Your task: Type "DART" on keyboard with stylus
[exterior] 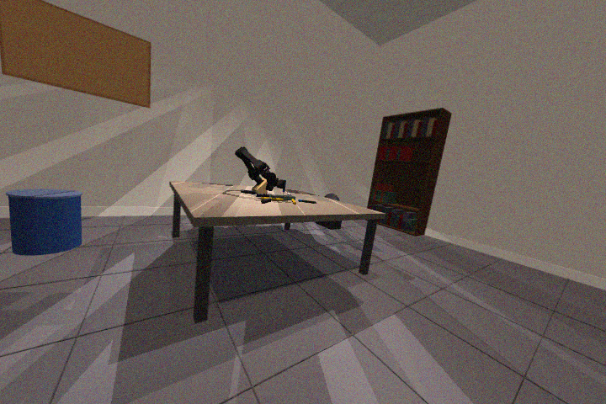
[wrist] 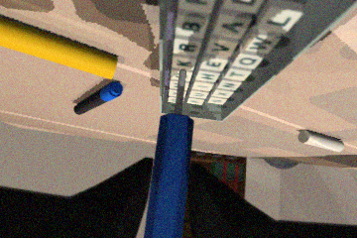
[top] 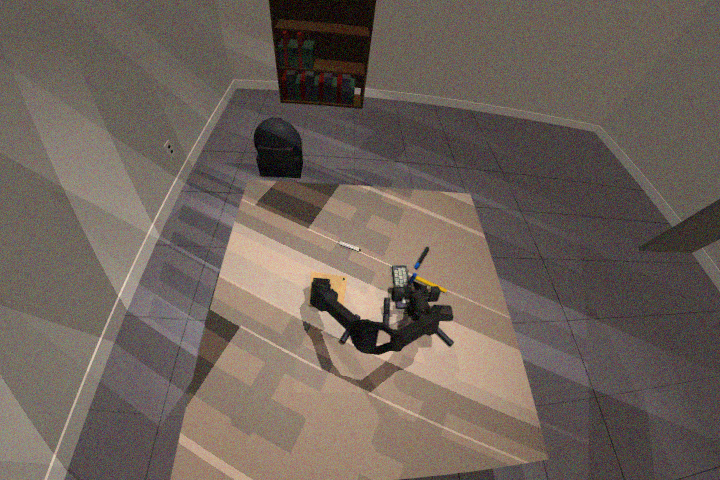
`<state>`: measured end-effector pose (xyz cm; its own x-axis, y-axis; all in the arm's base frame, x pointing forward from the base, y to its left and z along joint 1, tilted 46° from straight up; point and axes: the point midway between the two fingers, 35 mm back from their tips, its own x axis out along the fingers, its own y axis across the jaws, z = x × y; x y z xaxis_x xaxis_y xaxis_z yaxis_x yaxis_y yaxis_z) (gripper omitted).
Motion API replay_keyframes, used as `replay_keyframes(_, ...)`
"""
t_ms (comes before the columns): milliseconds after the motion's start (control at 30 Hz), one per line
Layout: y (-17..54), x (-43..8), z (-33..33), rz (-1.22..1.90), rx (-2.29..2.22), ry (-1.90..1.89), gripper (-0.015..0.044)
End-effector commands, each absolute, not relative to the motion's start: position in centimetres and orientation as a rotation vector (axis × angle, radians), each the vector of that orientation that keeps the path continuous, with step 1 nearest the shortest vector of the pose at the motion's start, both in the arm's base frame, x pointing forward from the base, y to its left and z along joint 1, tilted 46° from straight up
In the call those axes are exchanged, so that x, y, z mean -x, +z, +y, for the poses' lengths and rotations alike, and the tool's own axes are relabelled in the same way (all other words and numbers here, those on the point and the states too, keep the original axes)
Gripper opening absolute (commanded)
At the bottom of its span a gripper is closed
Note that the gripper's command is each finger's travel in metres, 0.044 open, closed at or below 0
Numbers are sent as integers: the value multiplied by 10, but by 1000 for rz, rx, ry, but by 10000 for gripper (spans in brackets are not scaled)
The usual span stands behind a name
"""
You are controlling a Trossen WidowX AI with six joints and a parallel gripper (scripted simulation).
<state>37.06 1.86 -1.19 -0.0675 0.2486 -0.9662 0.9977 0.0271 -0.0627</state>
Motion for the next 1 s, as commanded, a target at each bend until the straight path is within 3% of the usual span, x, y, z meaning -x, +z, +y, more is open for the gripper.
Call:
replay_keyframes(0, -15, -370, 18, 1456, -1340, -1113, 81)
replay_keyframes(967, -21, -370, 11, 1455, -1340, -1114, 81)
